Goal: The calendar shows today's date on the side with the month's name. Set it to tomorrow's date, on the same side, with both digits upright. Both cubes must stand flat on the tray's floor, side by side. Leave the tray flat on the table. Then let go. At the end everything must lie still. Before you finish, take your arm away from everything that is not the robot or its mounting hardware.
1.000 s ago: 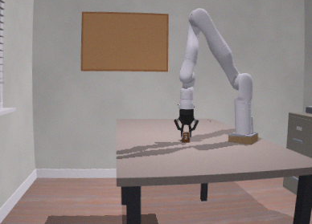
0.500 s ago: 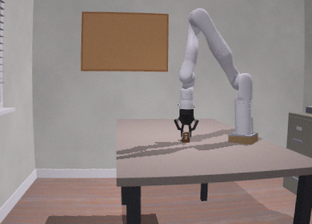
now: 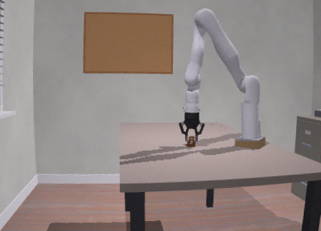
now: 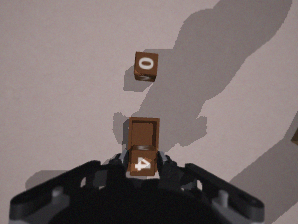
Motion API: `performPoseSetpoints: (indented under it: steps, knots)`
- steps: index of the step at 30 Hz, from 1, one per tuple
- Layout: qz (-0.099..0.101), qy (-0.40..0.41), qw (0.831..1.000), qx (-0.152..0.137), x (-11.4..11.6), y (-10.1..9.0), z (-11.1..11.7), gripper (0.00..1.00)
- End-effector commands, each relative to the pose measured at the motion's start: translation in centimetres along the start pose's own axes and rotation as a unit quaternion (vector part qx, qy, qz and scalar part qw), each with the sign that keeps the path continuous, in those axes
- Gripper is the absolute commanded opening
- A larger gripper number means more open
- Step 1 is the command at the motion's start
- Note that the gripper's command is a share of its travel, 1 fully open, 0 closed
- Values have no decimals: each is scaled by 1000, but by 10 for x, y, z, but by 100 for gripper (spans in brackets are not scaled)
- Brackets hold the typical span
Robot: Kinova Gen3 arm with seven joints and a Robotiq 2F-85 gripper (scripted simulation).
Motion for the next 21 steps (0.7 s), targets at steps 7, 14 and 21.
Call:
performPoseSetpoints:
  steps: [7, 14, 21]
  knots:
    - [1, 0, 1000, 0, 0, 0, 0, 46]
    - [1, 0, 1000, 0, 0, -1, 0, 46]
    - [1, 0, 1000, 0, 0, -15, 0, 46]
Point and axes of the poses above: the point where the finger pads meet when closed, its own y axis out along the fingers, its own x axis across the jaws, z = x × y, the point moved 3 cm from there along -y, back along the fingers, and after that the axes turned 4 degrees about y, right-handed, at the moved point
